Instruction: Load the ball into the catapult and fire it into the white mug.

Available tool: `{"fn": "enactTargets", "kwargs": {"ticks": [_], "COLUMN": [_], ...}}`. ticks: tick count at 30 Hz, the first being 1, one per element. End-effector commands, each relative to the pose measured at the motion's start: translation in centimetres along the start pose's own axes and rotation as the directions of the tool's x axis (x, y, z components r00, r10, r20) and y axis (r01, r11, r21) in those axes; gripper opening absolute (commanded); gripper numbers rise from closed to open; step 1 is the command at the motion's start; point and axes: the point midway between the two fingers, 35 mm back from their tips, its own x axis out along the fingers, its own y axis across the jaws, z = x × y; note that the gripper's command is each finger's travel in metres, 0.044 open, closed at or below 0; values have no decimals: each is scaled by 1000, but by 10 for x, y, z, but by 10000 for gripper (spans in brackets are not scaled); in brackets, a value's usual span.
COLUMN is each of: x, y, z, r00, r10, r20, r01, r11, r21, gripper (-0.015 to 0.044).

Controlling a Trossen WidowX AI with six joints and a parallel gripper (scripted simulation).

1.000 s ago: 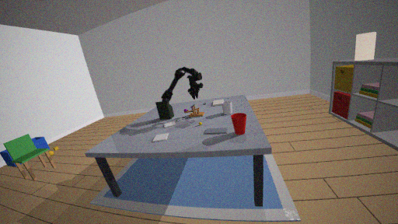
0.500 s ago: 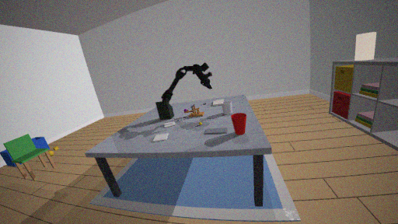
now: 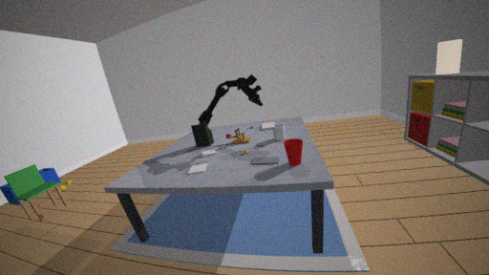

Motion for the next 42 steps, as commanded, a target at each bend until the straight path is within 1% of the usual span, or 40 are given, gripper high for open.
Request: {"fn": "enactTargets", "kwargs": {"ticks": [1,6,23,35,42], "x": [-1,-1,-1,0,9], "y": [0,0,0,1,26], "z": [1,1,1,1,-23], "r00": [1000,1000,1000,1000,996], "r10": [5,5,5,4,-46], "r20": [5,5,5,3,-76], "r01": [-5,-5,-5,-4,35], "r11": [1000,1000,1000,1000,990], "r21": [5,5,5,1,-139], "gripper": [440,440,0,0,0]}}
